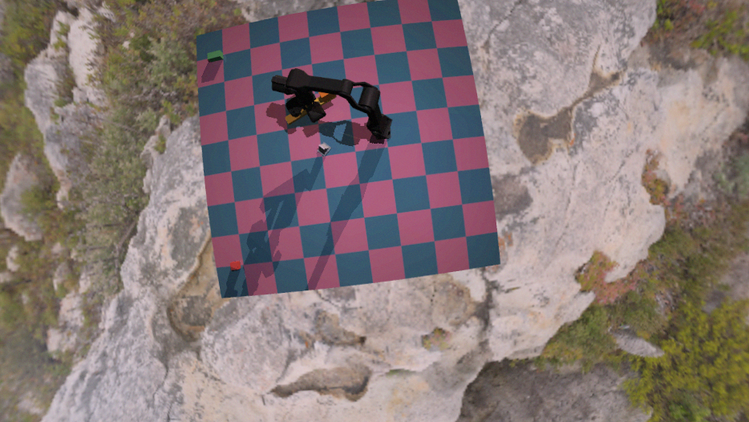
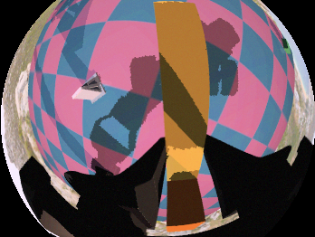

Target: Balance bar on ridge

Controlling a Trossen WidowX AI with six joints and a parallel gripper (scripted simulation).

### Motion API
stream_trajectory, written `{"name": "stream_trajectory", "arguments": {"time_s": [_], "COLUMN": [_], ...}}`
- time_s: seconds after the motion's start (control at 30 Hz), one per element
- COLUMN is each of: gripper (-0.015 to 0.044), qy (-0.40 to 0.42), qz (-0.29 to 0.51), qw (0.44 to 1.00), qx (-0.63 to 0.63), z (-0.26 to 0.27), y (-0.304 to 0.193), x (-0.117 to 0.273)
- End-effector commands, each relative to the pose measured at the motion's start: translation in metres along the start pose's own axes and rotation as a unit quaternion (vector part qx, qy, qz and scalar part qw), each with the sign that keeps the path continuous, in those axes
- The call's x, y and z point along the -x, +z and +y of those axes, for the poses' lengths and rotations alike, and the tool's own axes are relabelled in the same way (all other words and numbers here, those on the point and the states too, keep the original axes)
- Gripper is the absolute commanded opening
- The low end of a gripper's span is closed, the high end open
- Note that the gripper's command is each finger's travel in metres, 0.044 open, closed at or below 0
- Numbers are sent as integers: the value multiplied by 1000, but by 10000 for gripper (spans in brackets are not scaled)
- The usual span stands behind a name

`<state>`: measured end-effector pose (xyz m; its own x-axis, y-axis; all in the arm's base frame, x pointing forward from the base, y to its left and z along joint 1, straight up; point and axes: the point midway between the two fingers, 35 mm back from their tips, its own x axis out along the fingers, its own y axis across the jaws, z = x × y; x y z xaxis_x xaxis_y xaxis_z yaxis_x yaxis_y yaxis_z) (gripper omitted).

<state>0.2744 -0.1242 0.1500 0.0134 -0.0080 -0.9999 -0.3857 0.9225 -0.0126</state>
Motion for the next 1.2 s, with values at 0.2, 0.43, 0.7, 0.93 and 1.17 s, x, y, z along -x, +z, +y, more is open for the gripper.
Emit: {"name": "stream_trajectory", "arguments": {"time_s": [0.2,0.43,0.7,0.93,1.17], "gripper": [0,0,0,0,0], "qy": [-2,-1,0,1,1], "qz": [-5,-6,-6,-7,-7], "qw": [999,998,995,992,988], "qx": [39,68,101,129,157], "z": [28,51,79,104,131], "y": [26,42,57,68,76], "x": [4,4,5,6,6]}}
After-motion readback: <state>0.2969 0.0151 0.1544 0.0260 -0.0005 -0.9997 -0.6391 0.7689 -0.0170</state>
